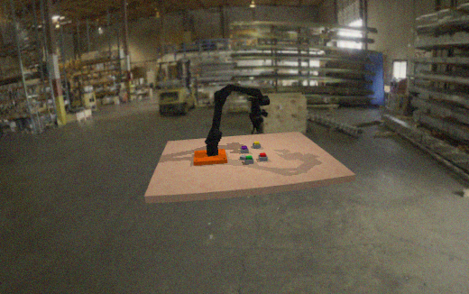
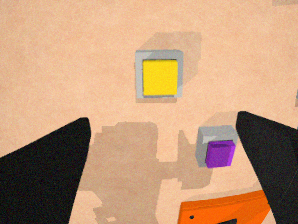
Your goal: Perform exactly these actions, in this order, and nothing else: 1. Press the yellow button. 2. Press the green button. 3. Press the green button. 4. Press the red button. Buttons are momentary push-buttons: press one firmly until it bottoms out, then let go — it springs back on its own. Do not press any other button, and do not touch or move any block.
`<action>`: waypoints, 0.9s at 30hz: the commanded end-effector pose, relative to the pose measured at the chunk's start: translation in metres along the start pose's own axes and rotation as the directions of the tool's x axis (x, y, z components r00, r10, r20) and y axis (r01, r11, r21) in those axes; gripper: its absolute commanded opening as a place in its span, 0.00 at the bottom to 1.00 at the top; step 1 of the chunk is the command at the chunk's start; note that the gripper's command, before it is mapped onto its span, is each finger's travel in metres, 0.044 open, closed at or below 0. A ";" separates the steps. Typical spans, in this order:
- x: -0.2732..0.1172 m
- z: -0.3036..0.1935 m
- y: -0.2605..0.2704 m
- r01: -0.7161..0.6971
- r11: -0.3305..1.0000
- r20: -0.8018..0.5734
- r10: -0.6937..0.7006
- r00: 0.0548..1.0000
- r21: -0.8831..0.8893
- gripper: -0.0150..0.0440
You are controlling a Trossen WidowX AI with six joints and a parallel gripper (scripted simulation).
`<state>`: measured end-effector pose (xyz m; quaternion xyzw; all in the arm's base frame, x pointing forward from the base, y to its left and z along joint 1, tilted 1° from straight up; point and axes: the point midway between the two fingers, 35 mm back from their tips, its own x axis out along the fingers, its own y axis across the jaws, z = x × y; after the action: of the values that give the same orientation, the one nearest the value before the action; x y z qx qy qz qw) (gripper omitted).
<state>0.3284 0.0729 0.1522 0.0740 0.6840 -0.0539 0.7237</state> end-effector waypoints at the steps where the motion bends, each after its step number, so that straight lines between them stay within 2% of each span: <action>1: 0.019 0.002 -0.002 0.016 1.000 -0.010 -0.016 1.000 0.007 0.80; 5: 0.061 0.000 -0.004 0.016 1.000 -0.010 -0.016 1.000 0.007 0.62; 12: 0.063 0.000 -0.004 0.016 1.000 -0.010 -0.016 1.000 0.007 0.31; 13: 0.063 0.000 -0.004 0.016 1.000 -0.010 -0.016 1.000 0.007 0.29; 27: 0.067 0.000 -0.004 0.016 1.000 -0.010 -0.016 1.000 0.007 0.29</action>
<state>0.3315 0.0718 0.0891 0.0721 0.6879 -0.0585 0.7199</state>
